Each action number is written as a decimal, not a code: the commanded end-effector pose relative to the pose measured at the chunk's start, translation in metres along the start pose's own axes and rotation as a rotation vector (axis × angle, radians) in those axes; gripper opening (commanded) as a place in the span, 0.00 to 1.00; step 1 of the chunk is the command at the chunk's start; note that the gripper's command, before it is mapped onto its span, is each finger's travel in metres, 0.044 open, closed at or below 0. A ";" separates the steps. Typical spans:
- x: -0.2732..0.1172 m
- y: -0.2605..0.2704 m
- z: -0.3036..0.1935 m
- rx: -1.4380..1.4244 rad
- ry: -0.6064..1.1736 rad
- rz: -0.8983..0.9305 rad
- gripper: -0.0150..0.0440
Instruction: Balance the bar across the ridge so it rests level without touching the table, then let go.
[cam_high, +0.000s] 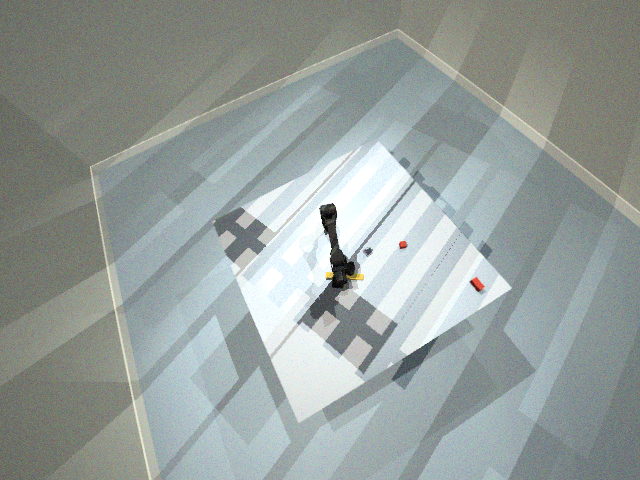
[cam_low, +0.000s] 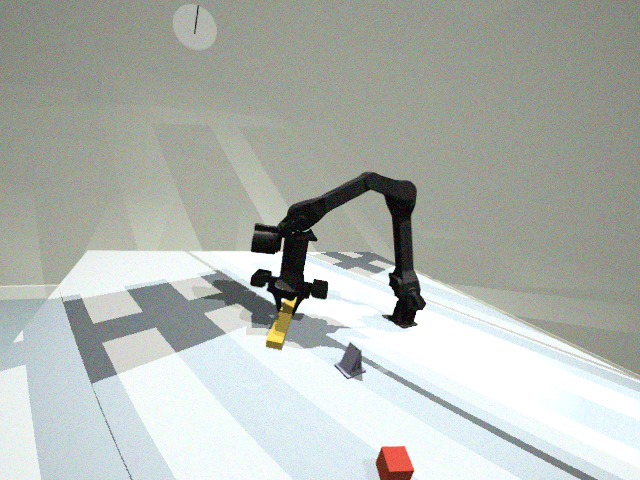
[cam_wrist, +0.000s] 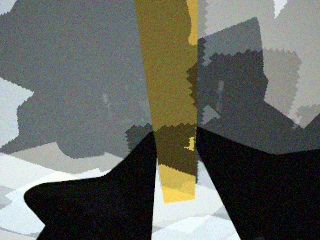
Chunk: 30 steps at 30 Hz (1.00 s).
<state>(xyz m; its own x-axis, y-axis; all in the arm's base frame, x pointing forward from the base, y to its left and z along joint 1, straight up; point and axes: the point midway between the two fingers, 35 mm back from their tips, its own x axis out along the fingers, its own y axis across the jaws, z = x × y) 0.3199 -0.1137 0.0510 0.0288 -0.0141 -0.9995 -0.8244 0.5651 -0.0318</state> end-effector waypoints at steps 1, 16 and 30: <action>-0.006 -0.001 0.000 0.000 -0.001 -0.001 0.25; -0.044 -0.005 0.001 -0.002 -0.002 -0.001 0.25; -0.081 -0.004 0.001 -0.004 -0.003 -0.001 0.25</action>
<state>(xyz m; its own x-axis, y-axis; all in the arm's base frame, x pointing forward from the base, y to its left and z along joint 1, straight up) 0.3215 -0.1142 0.1177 0.0157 -0.0094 -0.9998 -0.8248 0.5651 -0.0182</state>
